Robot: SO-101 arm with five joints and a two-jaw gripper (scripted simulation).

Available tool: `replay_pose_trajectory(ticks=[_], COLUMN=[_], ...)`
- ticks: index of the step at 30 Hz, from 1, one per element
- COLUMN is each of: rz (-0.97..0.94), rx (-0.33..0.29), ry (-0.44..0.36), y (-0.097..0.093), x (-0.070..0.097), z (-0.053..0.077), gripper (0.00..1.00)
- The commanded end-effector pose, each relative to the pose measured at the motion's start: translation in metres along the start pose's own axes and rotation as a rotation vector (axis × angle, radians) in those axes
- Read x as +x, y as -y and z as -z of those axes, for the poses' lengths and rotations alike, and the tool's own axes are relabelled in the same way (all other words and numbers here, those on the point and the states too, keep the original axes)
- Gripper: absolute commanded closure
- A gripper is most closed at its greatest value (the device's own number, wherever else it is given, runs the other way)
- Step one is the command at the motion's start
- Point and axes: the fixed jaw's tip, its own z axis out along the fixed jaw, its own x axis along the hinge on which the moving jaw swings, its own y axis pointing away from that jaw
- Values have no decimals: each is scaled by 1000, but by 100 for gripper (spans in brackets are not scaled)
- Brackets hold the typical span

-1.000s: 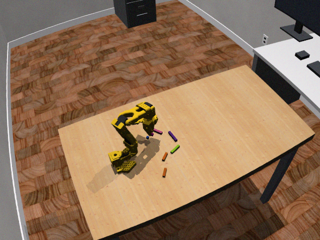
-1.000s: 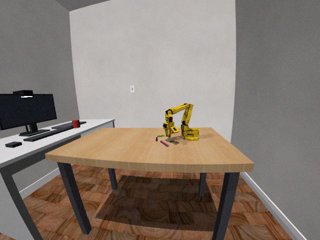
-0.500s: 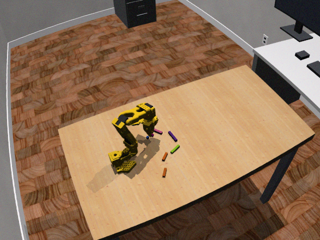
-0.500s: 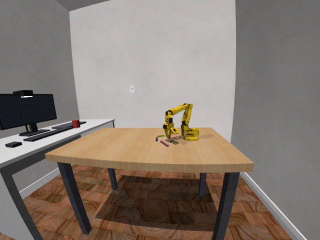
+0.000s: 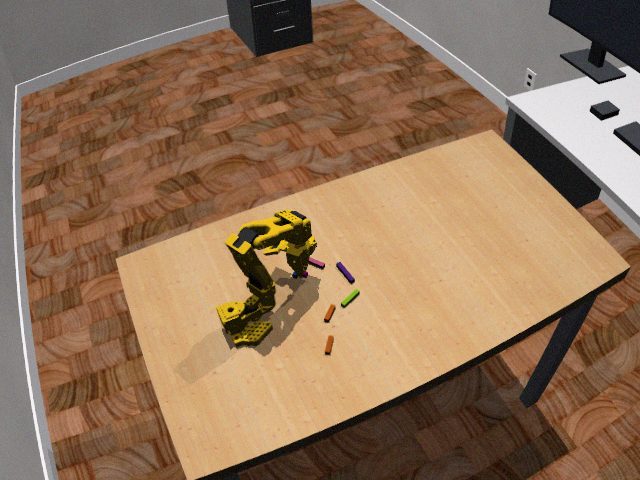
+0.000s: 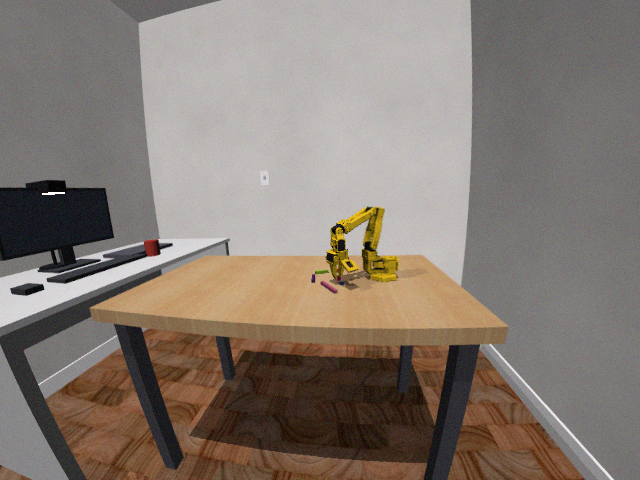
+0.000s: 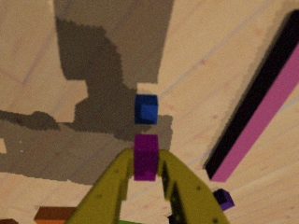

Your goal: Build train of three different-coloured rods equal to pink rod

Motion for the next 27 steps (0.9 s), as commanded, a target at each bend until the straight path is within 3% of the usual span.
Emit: replay_pose_trajectory(ticks=[1,27], rz=[0,1], rx=[60,49], ry=[-15,-12], y=[10,8], x=[2,2], z=[6,5], gripper=[100,100])
